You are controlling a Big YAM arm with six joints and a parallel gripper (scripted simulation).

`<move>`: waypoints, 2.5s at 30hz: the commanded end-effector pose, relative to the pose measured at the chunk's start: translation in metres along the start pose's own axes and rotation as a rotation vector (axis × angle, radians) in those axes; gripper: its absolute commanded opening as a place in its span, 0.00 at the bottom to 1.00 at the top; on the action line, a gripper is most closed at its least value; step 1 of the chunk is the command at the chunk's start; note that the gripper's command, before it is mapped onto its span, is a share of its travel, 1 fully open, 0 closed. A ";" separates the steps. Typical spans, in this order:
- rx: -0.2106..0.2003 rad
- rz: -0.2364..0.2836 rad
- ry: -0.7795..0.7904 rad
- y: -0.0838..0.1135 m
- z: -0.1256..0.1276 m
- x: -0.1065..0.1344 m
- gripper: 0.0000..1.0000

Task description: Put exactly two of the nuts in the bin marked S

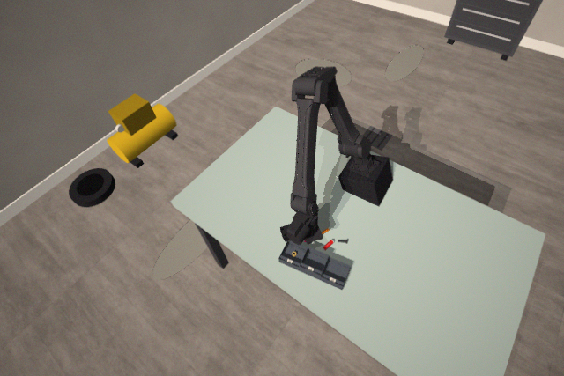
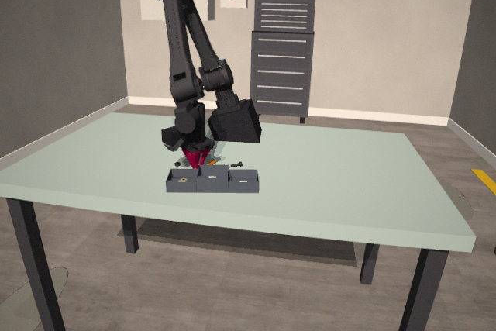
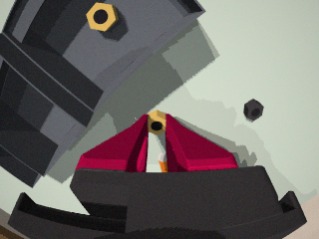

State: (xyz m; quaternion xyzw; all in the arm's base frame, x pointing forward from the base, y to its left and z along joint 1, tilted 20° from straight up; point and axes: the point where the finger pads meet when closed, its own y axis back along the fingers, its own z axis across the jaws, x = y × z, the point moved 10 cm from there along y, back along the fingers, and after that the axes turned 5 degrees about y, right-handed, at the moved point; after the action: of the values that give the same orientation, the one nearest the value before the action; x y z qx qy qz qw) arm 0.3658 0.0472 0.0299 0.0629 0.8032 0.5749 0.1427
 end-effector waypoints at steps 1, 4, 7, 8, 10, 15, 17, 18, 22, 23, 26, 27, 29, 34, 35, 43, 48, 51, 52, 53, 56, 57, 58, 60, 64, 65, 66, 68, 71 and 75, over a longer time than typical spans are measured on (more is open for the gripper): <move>-0.041 -0.069 -0.019 0.037 0.010 -0.019 0.11; -0.042 -0.070 -0.020 0.048 0.010 -0.019 0.11; -0.043 -0.070 -0.020 0.059 0.010 -0.018 0.11; -0.043 -0.071 -0.020 0.062 0.010 -0.018 0.11; -0.043 -0.071 -0.020 0.062 0.010 -0.018 0.11; -0.044 -0.072 -0.021 0.077 0.010 -0.018 0.11; -0.044 -0.072 -0.021 0.077 0.010 -0.018 0.11; -0.040 -0.065 -0.018 0.075 0.009 -0.015 0.11; -0.035 -0.057 -0.015 0.071 0.010 -0.012 0.11; -0.035 -0.056 -0.015 0.070 0.010 -0.012 0.11; -0.035 -0.056 -0.014 0.070 0.011 -0.012 0.11; -0.035 -0.056 -0.014 0.070 0.011 -0.012 0.11; -0.034 -0.055 -0.014 0.070 0.011 -0.012 0.11; -0.033 -0.053 -0.013 0.070 0.012 -0.013 0.11; -0.033 -0.053 -0.013 0.070 0.012 -0.013 0.11; -0.032 -0.052 -0.013 0.069 0.013 -0.013 0.11; -0.031 -0.050 -0.012 0.069 0.014 -0.013 0.11; -0.031 -0.050 -0.012 0.068 0.014 -0.013 0.11; -0.031 -0.049 -0.012 0.068 0.014 -0.013 0.11; -0.031 -0.049 -0.012 0.068 0.014 -0.013 0.11; -0.030 -0.049 -0.011 0.068 0.015 -0.013 0.11; -0.030 -0.049 -0.011 0.068 0.015 -0.013 0.11; -0.030 -0.048 -0.011 0.067 0.015 -0.013 0.11; -0.030 -0.048 -0.011 0.067 0.015 -0.013 0.11; -0.029 -0.047 -0.011 0.067 0.015 -0.012 0.11; -0.029 -0.047 -0.011 0.067 0.015 -0.012 0.11; -0.029 -0.046 -0.010 0.067 0.015 -0.012 0.11; -0.029 -0.046 -0.010 0.066 0.015 -0.012 0.11; -0.029 -0.046 -0.010 0.066 0.016 -0.012 0.11; -0.028 -0.045 -0.010 0.065 0.016 -0.012 0.11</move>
State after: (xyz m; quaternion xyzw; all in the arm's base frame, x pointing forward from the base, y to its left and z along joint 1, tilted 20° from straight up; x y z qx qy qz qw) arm 0.3636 0.0659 0.0797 0.0590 0.8008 0.5768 0.1500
